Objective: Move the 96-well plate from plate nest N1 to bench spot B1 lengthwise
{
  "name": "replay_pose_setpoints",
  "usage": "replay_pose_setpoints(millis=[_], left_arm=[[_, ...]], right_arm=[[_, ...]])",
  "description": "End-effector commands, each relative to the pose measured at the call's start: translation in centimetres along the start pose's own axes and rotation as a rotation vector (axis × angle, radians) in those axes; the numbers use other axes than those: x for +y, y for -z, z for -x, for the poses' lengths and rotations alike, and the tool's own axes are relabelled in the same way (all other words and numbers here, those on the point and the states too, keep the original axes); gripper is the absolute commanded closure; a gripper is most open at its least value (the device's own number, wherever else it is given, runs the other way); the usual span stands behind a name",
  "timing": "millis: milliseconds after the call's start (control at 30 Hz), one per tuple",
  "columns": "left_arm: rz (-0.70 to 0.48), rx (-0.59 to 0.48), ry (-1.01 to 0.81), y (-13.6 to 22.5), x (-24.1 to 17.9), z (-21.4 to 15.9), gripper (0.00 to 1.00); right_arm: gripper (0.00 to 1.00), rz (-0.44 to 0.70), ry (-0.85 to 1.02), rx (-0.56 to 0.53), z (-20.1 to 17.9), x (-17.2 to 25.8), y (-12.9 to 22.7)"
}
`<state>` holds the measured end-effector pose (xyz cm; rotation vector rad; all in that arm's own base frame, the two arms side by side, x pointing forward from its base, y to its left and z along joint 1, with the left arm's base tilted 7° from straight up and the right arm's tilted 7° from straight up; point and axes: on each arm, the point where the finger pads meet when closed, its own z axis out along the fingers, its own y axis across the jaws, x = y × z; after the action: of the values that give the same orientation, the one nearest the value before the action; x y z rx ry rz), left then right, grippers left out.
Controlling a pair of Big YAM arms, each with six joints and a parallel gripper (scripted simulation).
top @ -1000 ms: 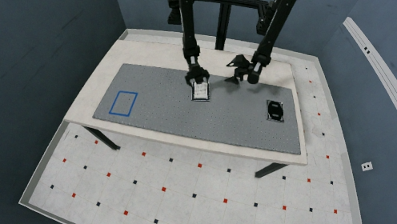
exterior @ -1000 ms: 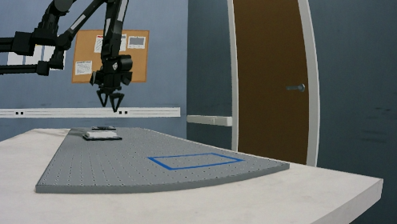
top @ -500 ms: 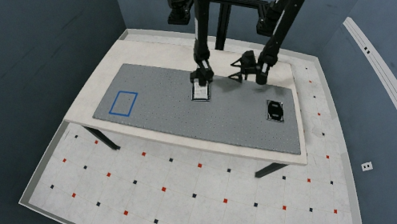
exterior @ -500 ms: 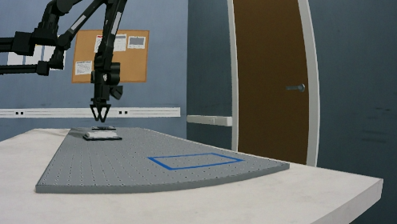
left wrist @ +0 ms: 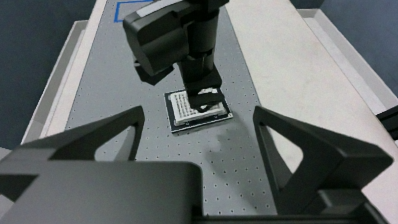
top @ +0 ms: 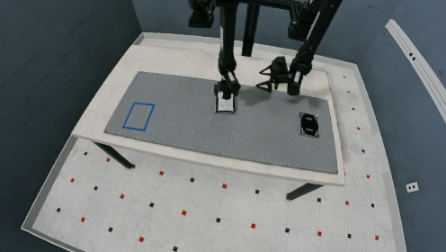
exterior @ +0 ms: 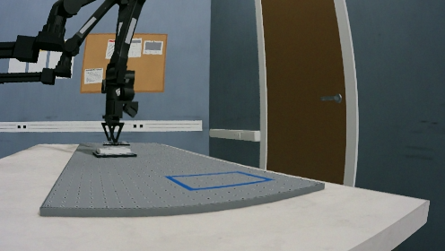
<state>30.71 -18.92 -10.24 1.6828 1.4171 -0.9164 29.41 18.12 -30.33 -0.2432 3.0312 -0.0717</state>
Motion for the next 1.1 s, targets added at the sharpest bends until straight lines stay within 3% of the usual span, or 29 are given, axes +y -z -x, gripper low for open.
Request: replay_pose_setpoints(millis=[0, 667, 1033, 1067], left_arm=[[0.009, -0.004, -0.026, 0.3, 0.8, 0.4, 0.00], [0.009, -0.004, -0.026, 0.3, 0.8, 0.4, 0.00], [0.009, -0.004, -0.026, 0.3, 0.8, 0.4, 0.00], [0.009, -0.004, -0.026, 0.3, 0.8, 0.4, 0.00]], right_arm=[[0.00, -0.002, -0.027, -0.007, 0.5, -0.4, -1.2], [0.00, -0.001, -0.025, -0.006, 0.5, -0.3, -3.6], [0.30, 0.004, -0.021, -0.016, 0.8, 0.0, -3.0], [0.41, 0.007, -0.020, -0.023, 1.2, 0.2, -2.5]])
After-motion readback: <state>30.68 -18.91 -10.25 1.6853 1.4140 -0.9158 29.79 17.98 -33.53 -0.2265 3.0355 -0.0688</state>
